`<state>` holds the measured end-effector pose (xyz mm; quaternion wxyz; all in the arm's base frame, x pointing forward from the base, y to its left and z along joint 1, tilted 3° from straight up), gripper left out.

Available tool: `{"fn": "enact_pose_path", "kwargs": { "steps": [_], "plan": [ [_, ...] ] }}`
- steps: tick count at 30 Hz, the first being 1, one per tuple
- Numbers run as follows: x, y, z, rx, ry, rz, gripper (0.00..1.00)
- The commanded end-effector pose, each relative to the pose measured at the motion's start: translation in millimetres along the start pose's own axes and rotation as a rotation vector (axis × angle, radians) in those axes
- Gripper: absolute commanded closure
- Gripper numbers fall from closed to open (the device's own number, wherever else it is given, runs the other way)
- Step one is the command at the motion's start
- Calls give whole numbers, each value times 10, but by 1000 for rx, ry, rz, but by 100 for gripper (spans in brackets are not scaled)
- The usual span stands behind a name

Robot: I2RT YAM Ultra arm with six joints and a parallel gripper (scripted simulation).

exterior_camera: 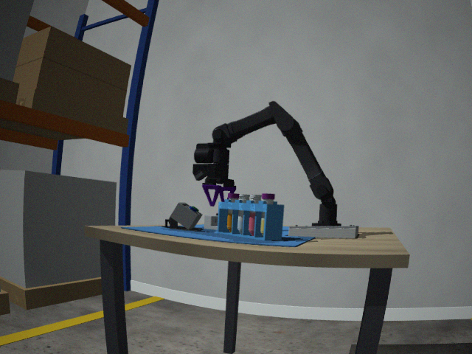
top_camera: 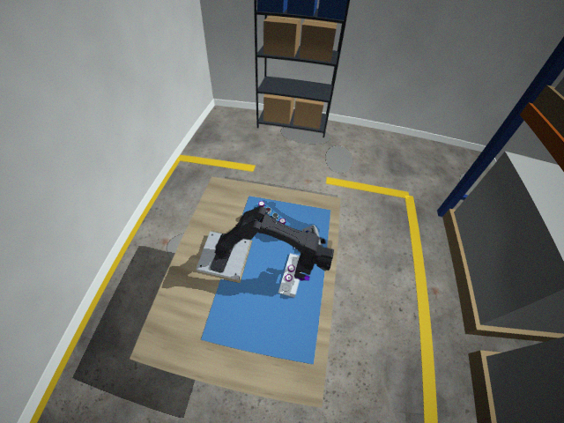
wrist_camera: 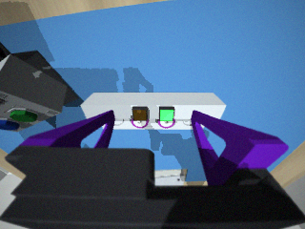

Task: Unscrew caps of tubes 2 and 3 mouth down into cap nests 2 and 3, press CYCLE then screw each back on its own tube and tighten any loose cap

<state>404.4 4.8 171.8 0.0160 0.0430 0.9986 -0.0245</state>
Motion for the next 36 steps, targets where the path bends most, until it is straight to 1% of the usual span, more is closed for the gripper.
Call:
{"fn": "enact_pose_path", "kwargs": {
  "steps": [1,9,10,14,15,18,20,24,36],
  "plan": [
    [-8,-2,-58,-3,-18,-1,0],
    [-8,-2,-58,-3,-18,-1,0],
    [43,17,-121,-3,-17,-1,53],
    [245,91,-374,-3,-17,-1,53],
    [245,91,-374,-3,-17,-1,53],
    [397,146,-563,-3,-16,-1,53],
    [397,146,-563,-3,-16,-1,53],
    [596,219,-812,-3,-16,-1,53],
    [596,218,-811,-3,-16,-1,53]
  ]
}}
Point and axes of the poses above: the point where the finger pads meet when closed, its own z axis out along the fingers, its own y axis across the jaws, x = y × z, the point moved 10 cm from there along -z, back along the fingers, and after that the axes turned 4 degrees about z, right-handed, at the moved point
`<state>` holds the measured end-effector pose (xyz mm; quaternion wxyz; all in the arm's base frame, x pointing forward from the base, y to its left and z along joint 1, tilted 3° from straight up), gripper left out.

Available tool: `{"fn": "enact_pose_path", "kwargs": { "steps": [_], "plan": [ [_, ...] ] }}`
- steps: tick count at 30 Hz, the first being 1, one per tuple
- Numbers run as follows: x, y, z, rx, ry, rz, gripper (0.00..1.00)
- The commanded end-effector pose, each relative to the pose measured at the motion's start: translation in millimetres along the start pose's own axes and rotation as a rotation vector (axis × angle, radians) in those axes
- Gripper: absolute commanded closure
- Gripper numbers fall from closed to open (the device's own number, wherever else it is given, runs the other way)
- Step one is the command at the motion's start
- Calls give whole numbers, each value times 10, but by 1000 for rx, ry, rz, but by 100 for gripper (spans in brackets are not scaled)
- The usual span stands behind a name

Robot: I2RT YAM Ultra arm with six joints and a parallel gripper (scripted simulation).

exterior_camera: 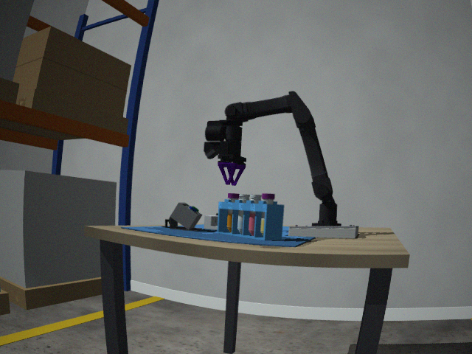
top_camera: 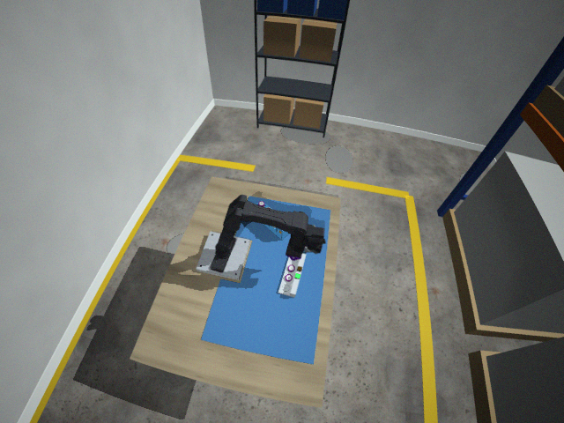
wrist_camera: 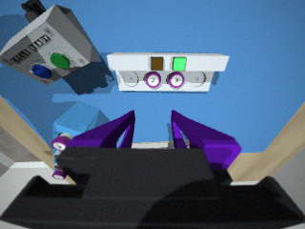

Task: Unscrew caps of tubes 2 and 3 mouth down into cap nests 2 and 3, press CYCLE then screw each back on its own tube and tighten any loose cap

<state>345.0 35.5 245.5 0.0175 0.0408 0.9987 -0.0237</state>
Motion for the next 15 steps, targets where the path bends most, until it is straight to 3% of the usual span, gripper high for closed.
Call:
{"fn": "enact_pose_path", "kwargs": {
  "steps": [1,3,15],
  "plan": [
    [4,-1,-43,-2,-13,4,53],
    [4,-1,-43,-2,-13,4,53],
    [-3,0,556,-2,-13,4,53]
  ]
}}
Point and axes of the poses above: the point where the finger pads meet when closed, its own z axis out along the fingers, its own y axis across the jaws, x = y × z, the point moved 10 cm from there along -z, back along the fingers, and after that the axes turned 4 degrees about z, right-handed, at the moved point
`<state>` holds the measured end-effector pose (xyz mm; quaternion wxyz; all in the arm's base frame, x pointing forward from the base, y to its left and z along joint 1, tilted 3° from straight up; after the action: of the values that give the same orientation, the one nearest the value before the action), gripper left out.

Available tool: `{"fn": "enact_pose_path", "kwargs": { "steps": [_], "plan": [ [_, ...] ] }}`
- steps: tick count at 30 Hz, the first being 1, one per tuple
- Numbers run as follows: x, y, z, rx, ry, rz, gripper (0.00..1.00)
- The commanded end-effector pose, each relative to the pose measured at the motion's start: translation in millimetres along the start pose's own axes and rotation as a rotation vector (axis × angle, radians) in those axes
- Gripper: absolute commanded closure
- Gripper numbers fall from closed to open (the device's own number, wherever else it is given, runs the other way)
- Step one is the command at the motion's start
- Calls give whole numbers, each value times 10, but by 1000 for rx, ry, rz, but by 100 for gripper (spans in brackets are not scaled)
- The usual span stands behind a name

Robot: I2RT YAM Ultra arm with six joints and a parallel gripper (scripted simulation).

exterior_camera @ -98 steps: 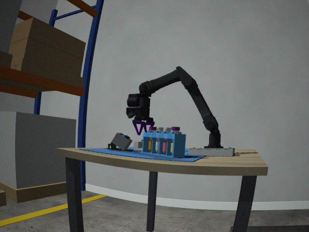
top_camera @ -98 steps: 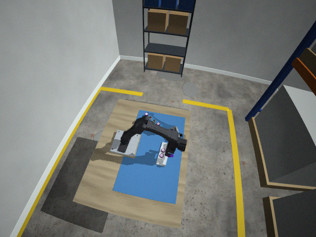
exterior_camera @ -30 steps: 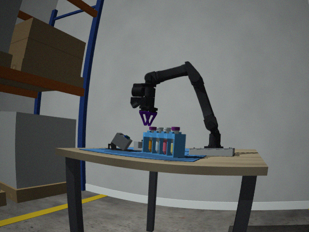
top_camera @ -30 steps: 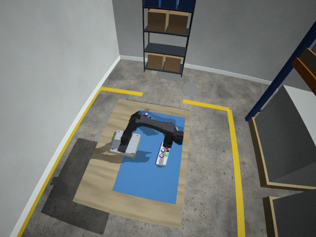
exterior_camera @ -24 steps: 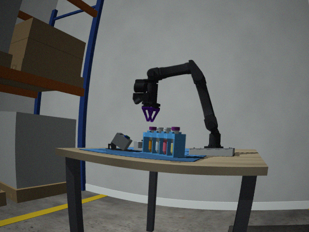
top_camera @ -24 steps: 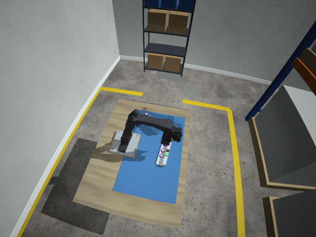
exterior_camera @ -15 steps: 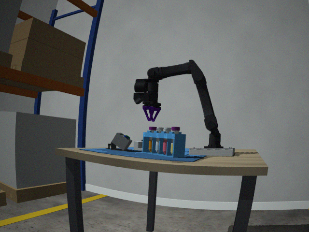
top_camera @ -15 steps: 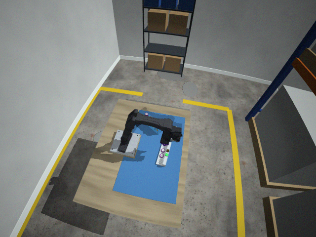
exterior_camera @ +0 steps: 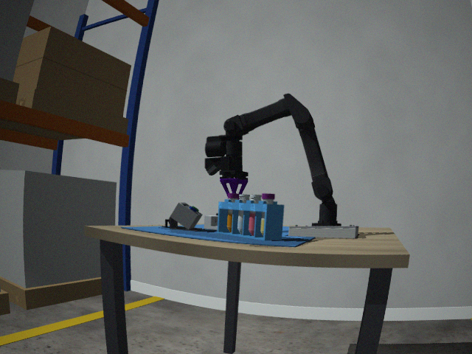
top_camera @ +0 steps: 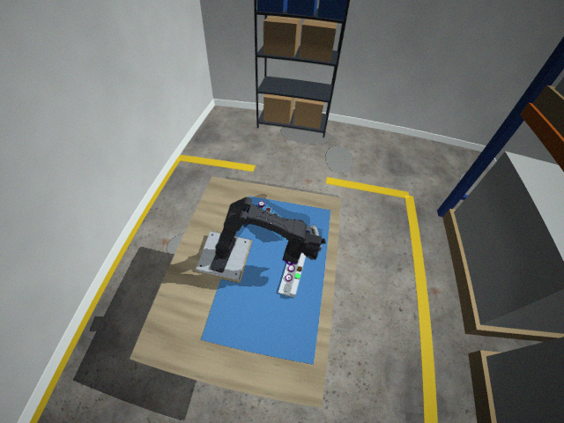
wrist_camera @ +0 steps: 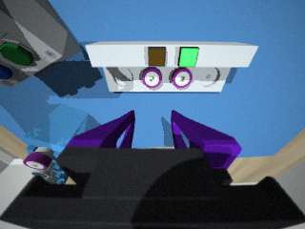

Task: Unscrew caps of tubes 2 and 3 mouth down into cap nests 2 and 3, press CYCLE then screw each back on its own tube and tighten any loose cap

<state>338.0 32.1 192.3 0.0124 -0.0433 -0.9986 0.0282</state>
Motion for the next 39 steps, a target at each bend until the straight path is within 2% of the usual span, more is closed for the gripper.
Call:
{"fn": "enact_pose_path", "kwargs": {
  "steps": [1,3,16,39],
  "plan": [
    [-95,17,70,-13,-72,0,53],
    [-95,17,70,-13,-72,0,53],
    [-159,28,713,-13,-72,0,53],
    [-157,25,768,-13,-72,0,53]
  ]
}}
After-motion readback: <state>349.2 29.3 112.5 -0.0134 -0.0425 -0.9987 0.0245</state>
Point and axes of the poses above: the point where the finger pads meet when closed, its own z axis out along the fingers, its own y axis across the jaws, x = y × z, the point moved 10 cm from there along -z, back along the fingers, and after that the axes turned 4 degrees about z, right-handed, at the moved point
